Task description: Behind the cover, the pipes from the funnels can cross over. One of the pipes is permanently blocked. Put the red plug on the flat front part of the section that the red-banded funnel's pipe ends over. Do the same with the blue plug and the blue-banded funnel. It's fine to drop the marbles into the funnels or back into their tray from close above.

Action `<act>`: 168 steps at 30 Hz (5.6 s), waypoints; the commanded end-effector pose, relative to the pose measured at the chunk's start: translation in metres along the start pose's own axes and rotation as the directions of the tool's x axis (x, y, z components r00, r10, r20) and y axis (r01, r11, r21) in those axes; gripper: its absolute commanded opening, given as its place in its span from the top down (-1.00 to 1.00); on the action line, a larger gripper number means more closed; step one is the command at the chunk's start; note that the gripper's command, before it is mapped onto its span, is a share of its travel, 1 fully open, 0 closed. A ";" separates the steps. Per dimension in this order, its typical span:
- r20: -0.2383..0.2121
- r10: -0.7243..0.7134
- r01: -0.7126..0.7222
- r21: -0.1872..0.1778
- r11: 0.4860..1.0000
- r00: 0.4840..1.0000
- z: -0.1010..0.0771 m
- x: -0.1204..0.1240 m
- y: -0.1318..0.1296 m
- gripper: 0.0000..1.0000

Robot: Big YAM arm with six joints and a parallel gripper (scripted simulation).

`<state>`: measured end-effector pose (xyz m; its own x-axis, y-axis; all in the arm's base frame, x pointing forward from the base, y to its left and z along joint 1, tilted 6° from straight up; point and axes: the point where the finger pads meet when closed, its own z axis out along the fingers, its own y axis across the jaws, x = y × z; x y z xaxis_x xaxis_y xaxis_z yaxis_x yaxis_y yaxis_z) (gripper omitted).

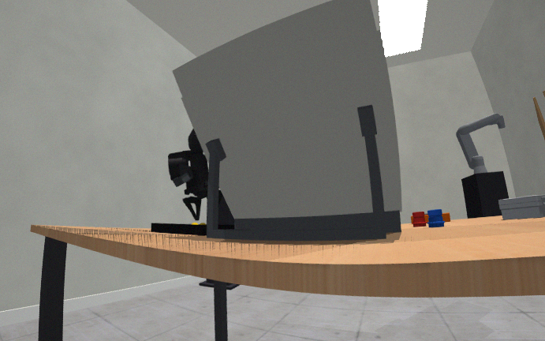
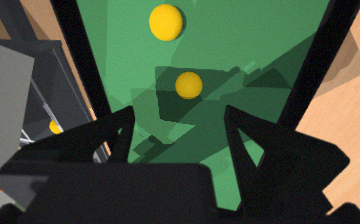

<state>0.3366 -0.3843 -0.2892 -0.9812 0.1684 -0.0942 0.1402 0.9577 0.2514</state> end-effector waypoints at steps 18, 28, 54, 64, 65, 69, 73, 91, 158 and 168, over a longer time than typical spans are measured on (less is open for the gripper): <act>0.012 -0.005 0.005 0.011 1.000 1.000 -0.003 -0.016 -0.006 -0.60; 0.015 -0.010 0.010 0.018 1.000 1.000 -0.004 -0.016 -0.005 -0.60; 0.018 -0.015 0.014 0.024 1.000 1.000 -0.001 -0.020 -0.004 -0.60; 0.019 -0.015 0.014 0.023 1.000 1.000 0.013 -0.017 -0.009 -0.60; 0.019 -0.015 0.014 0.023 1.000 1.000 0.015 -0.017 -0.009 -0.60; 0.019 -0.014 0.014 0.023 1.000 1.000 0.020 -0.016 -0.011 -0.60; 0.020 -0.014 0.014 0.023 1.000 1.000 0.021 -0.016 -0.011 -0.60; 0.026 -0.010 0.009 0.026 1.000 1.000 0.031 -0.016 -0.011 -0.60; 0.029 -0.004 0.004 0.030 1.000 1.000 -0.108 -0.013 0.020 1.00; 0.020 -0.012 0.012 0.025 1.000 1.000 -0.108 -0.013 0.020 1.00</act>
<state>0.3439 -0.3914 -0.1721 -0.9781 0.1631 -0.1292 0.1325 0.9670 0.2175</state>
